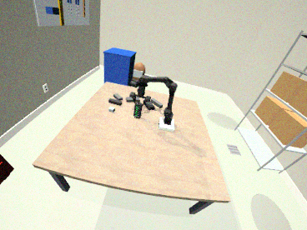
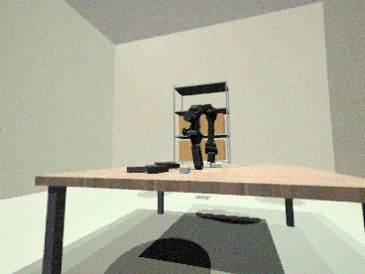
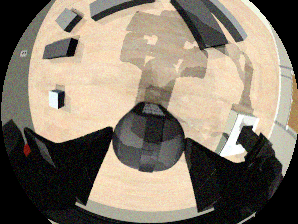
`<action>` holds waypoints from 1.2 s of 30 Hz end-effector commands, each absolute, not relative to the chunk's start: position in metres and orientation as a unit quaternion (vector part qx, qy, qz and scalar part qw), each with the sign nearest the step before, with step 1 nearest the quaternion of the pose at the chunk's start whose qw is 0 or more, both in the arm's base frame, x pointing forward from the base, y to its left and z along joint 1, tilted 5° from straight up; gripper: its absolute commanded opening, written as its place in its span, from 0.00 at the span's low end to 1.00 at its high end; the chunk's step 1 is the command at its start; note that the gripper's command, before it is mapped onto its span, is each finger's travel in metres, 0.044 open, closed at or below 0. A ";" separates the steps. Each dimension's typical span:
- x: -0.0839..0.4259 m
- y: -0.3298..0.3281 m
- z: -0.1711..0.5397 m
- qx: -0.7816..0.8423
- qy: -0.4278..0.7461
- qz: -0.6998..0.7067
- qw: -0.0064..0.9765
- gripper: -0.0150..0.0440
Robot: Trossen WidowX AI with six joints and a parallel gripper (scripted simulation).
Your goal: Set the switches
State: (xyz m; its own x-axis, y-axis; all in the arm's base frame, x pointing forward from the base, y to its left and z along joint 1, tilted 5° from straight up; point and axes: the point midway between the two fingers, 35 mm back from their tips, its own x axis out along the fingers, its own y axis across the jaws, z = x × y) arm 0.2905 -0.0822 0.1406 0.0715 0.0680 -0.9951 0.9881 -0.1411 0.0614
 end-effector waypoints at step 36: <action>0.287 -0.112 0.126 0.563 0.468 -0.501 0.462 0.83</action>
